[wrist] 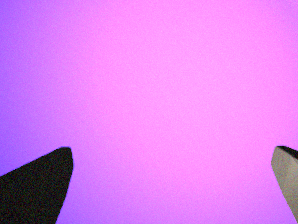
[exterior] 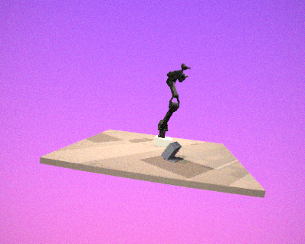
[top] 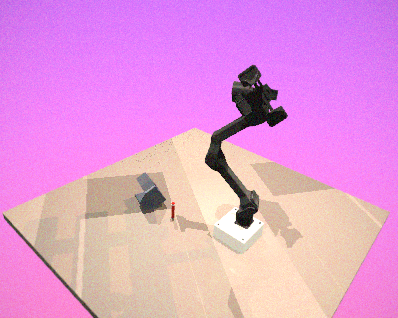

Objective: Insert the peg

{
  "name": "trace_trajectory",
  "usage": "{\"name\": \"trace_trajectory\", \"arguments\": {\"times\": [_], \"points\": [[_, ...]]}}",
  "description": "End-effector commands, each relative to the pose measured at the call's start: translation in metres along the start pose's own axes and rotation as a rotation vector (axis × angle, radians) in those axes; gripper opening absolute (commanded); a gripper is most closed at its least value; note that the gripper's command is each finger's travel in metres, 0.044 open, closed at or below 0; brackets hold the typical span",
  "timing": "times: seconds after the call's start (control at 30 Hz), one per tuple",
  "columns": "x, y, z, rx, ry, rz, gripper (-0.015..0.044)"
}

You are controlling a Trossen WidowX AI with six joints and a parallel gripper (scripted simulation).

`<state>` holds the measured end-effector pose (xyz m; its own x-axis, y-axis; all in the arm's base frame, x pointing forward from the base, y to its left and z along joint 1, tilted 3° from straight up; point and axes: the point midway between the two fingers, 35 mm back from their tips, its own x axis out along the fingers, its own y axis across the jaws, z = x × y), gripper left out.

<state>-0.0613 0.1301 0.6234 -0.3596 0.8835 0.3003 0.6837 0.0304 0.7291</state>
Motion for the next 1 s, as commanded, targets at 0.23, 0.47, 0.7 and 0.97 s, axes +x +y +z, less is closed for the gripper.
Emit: {"name": "trace_trajectory", "arguments": {"times": [0.23, 0.47, 0.7, 0.97], "points": [[-0.009, -0.033, -0.05, -0.139, 0.192, -0.058, 0.044], [-0.021, -0.051, -0.077, -0.209, 0.312, -0.086, 0.044], [-0.034, -0.058, -0.097, -0.188, 0.414, -0.113, 0.044], [-0.055, -0.07, -0.122, -0.222, 0.546, -0.131, 0.044]]}}
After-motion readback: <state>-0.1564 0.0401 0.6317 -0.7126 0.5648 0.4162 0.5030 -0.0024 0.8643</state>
